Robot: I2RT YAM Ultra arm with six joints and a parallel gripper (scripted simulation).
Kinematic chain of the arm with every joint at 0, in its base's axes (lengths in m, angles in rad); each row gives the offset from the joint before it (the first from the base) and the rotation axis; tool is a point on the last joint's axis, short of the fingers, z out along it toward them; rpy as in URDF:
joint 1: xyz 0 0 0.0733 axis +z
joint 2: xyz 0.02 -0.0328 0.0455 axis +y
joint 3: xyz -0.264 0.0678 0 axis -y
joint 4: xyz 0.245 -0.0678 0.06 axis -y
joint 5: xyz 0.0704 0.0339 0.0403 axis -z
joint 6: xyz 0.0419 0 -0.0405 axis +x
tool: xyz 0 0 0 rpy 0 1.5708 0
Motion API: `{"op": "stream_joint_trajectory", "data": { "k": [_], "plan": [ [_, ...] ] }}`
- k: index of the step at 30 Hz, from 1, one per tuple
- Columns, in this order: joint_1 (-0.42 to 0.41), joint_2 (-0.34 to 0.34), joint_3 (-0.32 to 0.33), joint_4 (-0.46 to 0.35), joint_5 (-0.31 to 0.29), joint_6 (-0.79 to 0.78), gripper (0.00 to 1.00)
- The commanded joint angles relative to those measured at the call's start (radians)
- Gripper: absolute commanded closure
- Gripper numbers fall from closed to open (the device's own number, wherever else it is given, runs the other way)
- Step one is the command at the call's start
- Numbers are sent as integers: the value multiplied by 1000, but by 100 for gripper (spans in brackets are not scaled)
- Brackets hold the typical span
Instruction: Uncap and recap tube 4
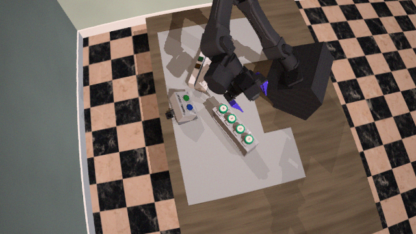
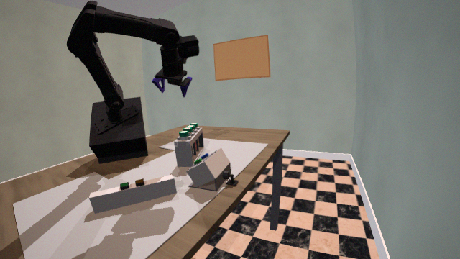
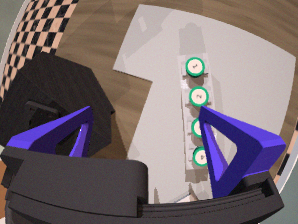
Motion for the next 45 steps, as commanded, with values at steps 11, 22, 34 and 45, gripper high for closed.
{"op": "stream_joint_trajectory", "data": {
  "k": [11, 22, 34, 45],
  "plan": [
    [3, -2, 3, 1, -1, 0, 0],
    [3, -2, 3, 1, 4, 0, 51],
    [3, -2, 3, 1, 4, 0, 51],
    [3, -2, 3, 1, 4, 0, 51]
  ]
}}
